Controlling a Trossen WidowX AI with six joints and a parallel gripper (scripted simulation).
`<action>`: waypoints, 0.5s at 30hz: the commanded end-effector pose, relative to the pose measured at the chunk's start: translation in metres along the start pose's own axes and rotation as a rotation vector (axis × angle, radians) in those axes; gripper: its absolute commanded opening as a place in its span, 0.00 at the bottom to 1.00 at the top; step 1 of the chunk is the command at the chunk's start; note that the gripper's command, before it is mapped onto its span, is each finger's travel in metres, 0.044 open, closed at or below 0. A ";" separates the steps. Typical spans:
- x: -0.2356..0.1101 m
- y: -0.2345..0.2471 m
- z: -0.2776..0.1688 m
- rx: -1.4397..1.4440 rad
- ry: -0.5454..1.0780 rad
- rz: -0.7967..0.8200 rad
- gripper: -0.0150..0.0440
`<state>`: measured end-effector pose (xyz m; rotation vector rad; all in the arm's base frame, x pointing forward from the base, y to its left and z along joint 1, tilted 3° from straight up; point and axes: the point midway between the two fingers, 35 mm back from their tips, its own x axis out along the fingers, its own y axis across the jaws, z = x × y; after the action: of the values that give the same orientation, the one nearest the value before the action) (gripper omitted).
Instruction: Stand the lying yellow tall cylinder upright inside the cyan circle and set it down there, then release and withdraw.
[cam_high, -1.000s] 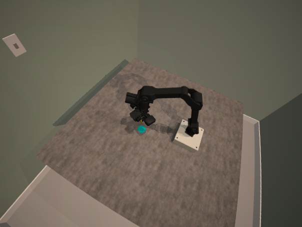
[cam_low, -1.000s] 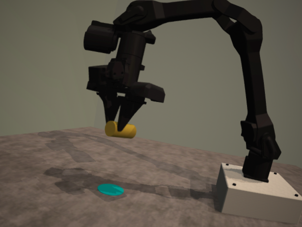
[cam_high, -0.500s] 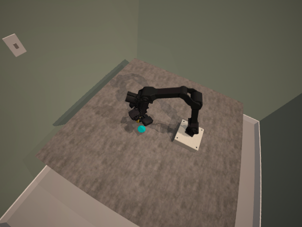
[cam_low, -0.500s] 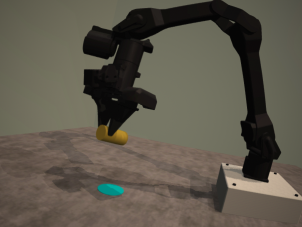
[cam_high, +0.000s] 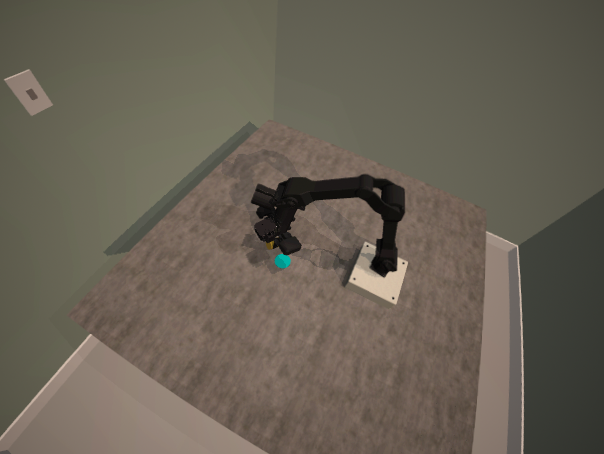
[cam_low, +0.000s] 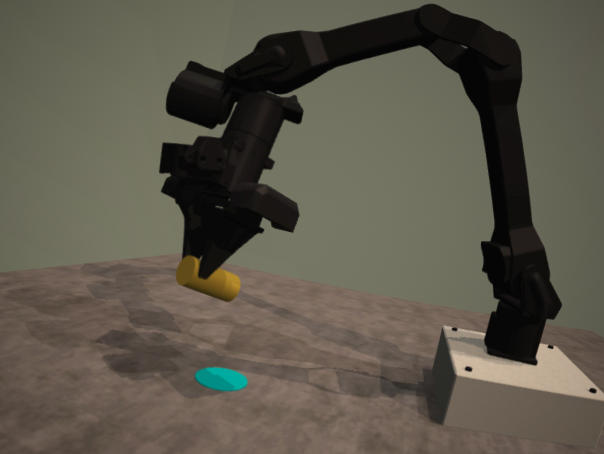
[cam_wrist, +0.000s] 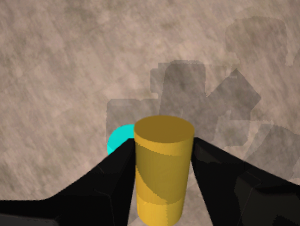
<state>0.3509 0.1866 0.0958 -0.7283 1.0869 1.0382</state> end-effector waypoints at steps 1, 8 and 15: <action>0.002 -0.002 0.001 0.018 -0.027 0.001 0.43; 0.007 -0.007 0.003 0.038 -0.077 -0.002 0.43; 0.011 -0.011 0.005 0.058 -0.126 -0.005 0.43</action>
<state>0.3627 0.1906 0.0881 -0.6341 1.0129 1.0321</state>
